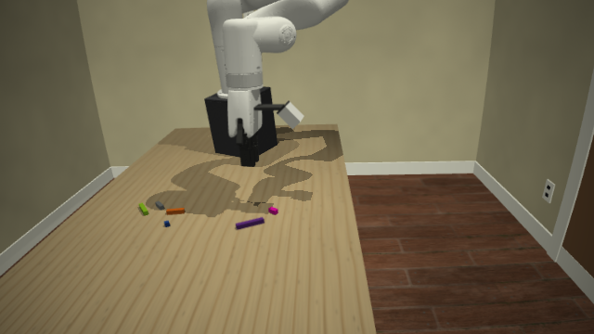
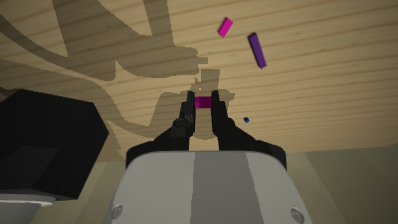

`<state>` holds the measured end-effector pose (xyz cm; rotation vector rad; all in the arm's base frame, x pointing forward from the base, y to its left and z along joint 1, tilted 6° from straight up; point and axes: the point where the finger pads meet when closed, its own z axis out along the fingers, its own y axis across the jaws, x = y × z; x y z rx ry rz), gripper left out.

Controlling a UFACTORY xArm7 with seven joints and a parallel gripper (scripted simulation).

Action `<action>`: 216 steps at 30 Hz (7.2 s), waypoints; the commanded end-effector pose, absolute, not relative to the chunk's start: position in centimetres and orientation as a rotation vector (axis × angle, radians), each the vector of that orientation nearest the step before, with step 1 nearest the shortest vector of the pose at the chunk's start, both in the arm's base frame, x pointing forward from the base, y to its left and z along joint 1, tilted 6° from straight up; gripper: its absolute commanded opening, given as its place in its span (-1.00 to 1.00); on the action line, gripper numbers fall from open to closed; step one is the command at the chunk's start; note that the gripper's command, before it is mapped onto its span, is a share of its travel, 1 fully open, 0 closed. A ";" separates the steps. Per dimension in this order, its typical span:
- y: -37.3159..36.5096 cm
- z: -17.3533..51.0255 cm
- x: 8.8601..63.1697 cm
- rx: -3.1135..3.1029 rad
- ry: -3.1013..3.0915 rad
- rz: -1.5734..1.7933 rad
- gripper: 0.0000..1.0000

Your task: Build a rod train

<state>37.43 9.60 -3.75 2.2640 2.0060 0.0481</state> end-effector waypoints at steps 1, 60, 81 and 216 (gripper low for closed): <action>6.1 -3.4 39.4 2.159 2.137 0.056 -0.69; -2.1 -11.2 42.1 1.947 2.324 0.041 -0.69; -2.1 -11.5 42.1 1.947 2.324 0.041 -0.69; -2.3 -12.6 42.3 1.947 2.324 0.041 -0.28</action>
